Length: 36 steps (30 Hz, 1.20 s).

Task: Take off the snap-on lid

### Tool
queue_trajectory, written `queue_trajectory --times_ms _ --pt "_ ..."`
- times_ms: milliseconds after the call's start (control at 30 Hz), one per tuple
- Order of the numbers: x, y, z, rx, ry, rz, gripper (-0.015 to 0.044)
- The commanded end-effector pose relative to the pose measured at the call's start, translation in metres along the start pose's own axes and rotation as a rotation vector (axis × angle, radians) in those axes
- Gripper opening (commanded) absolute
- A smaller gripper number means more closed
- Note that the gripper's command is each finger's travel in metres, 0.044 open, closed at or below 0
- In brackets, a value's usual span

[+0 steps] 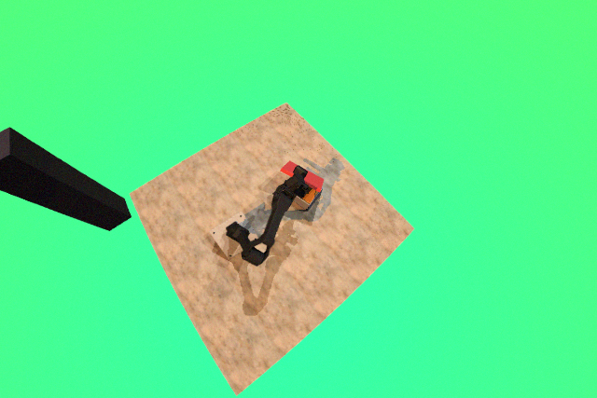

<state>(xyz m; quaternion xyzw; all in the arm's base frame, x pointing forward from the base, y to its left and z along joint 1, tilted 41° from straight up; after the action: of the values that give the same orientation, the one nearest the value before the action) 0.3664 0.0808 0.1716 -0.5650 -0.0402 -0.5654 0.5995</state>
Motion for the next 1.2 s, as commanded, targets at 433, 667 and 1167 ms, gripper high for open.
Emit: queue_trajectory --times_ms 433,667,1167 --pt "-0.032 -0.001 0.001 0.011 0.008 -0.004 0.0" --pt "-0.046 -0.002 0.003 0.011 0.009 -0.003 0.0" --pt "-0.076 -0.005 0.006 0.011 0.01 -0.002 0.0"
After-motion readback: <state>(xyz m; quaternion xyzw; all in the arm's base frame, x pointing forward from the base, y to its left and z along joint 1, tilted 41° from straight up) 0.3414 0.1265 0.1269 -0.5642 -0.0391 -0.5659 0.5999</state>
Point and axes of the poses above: the point midway between the two fingers, 35 mm back from their tips, its own y axis out along the fingers, its own z axis across the jaws, x = y × z, the point moved 5 cm from there along -y, back along the fingers, and after that the axes turned 9 degrees about -y, right-handed, at the moved point
